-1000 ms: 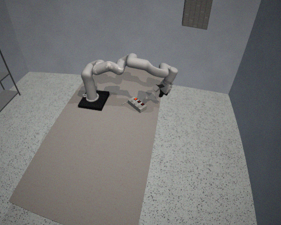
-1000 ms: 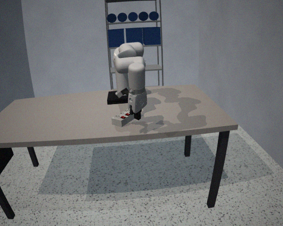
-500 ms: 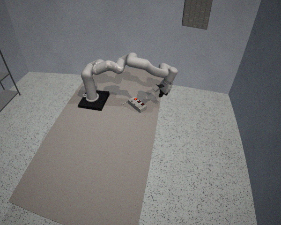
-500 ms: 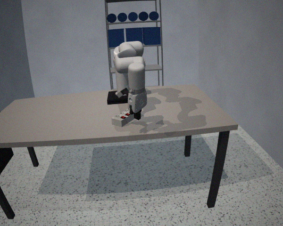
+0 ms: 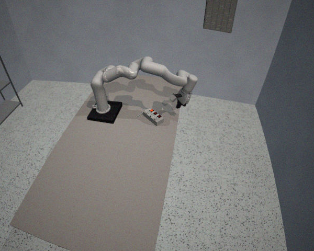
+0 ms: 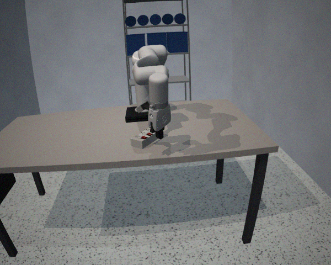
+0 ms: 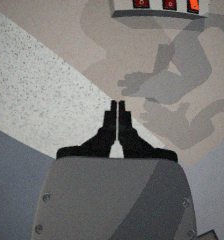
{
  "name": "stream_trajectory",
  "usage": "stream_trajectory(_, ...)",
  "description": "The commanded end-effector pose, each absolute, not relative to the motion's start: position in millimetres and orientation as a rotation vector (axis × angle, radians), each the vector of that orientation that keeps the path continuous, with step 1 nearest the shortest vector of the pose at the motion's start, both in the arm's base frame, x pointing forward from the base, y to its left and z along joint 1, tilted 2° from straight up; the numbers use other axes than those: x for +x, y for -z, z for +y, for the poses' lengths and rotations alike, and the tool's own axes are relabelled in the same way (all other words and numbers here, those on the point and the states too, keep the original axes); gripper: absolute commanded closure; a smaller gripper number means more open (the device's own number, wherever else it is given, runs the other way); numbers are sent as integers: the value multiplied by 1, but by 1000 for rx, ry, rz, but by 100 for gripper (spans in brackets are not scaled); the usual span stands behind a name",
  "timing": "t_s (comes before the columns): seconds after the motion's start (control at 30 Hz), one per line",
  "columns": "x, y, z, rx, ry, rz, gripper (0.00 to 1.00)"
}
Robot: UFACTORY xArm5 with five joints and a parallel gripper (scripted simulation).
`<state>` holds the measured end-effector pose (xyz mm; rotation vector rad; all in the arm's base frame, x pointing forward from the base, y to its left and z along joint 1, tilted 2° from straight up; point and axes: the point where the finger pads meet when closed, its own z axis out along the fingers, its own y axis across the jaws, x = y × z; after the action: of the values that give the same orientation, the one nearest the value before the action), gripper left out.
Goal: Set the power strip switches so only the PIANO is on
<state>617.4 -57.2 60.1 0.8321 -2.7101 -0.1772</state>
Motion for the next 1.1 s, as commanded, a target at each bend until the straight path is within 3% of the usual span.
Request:
stream_trajectory(0.0,619,-62,-57,834,174,-2716,100)
stream_trajectory(0.93,605,-64,-59,782,174,-2718,100)
stream_trajectory(1.07,590,-66,-60,735,174,-2719,100)
